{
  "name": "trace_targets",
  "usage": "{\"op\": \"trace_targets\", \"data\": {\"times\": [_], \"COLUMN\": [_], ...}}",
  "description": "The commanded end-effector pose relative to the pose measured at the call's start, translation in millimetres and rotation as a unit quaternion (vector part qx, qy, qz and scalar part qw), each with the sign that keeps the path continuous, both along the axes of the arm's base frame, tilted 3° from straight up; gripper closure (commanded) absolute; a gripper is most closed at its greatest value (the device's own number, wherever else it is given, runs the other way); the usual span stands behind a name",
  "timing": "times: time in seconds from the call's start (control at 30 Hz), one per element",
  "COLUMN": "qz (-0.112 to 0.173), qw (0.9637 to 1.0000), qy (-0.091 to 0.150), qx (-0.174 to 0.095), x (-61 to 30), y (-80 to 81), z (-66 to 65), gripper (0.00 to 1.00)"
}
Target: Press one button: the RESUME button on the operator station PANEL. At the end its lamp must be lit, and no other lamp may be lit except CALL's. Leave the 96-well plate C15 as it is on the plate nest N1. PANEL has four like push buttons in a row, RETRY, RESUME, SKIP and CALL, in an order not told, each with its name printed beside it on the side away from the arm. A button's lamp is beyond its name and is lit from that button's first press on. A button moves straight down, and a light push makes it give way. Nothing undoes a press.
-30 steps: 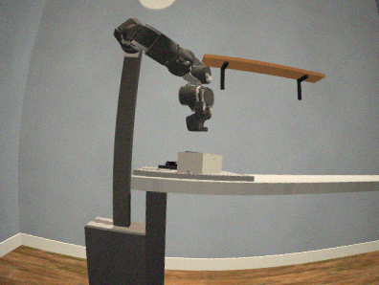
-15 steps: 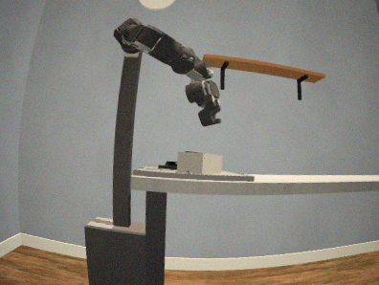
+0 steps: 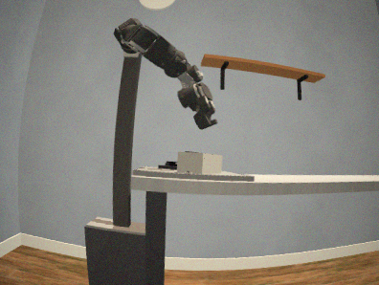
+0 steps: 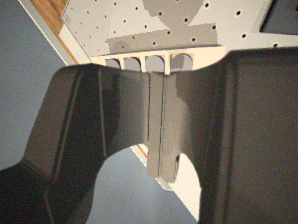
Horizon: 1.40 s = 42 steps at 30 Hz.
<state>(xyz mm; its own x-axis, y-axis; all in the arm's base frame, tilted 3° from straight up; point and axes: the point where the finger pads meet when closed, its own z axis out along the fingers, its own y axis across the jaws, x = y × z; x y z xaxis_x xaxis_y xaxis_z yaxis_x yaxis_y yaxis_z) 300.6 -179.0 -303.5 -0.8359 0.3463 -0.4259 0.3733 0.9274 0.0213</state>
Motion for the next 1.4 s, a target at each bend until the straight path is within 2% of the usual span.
{"op": "trace_targets", "data": {"times": [0.0, 0.4, 0.47, 0.57, 1.37], "qz": [-0.013, -0.013, -0.014, -0.015, -0.015], "qw": [0.9975, 0.9975, 0.9945, 0.9875, 0.9875], "qy": [-0.066, -0.066, -0.097, -0.146, -0.146], "qx": [-0.023, -0.023, -0.038, -0.057, -0.057], "x": [9.5, 9.5, 7.7, 5.4, 3.1], "y": [-5.1, -5.1, -5.3, -5.1, -5.7], "z": [4.1, 4.1, 3.5, 1.6, 0.4], "gripper": [1.0, 1.0, 1.0, 1.0, 1.0]}}
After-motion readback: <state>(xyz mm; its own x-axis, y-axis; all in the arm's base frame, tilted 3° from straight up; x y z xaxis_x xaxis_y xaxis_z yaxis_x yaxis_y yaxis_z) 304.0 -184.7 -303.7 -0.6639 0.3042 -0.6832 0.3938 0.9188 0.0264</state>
